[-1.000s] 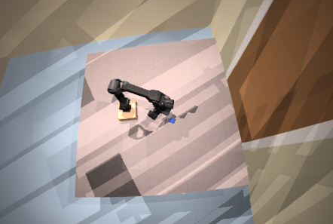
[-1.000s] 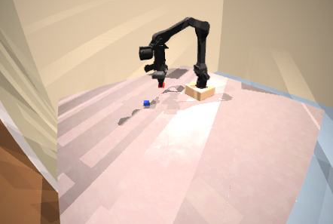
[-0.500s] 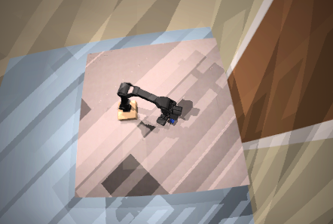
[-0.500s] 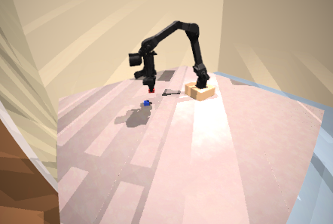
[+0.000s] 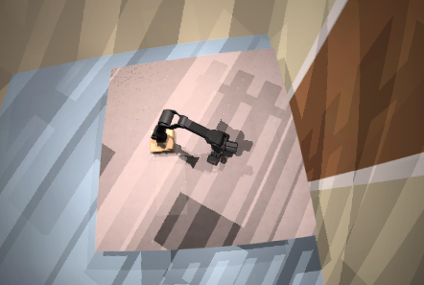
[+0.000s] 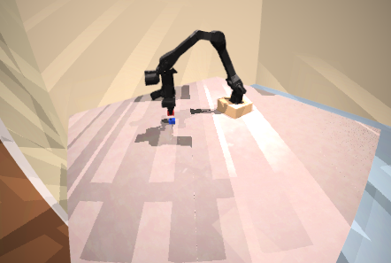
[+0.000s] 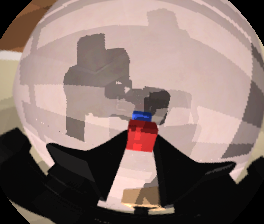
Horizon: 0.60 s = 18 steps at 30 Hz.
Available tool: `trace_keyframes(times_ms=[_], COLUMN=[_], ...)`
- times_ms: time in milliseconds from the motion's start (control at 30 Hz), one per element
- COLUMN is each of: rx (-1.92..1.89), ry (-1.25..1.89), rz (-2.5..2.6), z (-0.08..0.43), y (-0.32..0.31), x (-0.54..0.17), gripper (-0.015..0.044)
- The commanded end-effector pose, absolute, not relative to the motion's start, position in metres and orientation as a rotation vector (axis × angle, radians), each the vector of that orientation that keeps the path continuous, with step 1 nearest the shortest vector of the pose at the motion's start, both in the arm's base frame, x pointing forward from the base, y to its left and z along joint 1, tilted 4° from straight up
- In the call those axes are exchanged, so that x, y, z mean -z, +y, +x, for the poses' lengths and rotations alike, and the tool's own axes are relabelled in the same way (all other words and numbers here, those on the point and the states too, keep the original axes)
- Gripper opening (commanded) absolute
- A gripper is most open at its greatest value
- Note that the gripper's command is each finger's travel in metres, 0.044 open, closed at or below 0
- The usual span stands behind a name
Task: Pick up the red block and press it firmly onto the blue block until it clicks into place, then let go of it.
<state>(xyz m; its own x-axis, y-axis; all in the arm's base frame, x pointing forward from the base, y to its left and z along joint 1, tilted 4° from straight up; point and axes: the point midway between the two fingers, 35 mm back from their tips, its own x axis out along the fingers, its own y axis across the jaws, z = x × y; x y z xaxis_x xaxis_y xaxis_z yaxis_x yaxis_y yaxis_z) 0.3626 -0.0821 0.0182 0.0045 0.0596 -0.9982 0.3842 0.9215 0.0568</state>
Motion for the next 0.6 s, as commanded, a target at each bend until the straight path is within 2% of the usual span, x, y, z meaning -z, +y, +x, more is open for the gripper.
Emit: trace_keyframes(times_ms=[0, 567], rx=[0.263, 0.263], ry=[1.568, 1.568], rz=[0.350, 0.350], z=[0.360, 0.360], y=[-0.082, -0.080], x=[-0.007, 0.008], gripper=[0.0000, 0.0000])
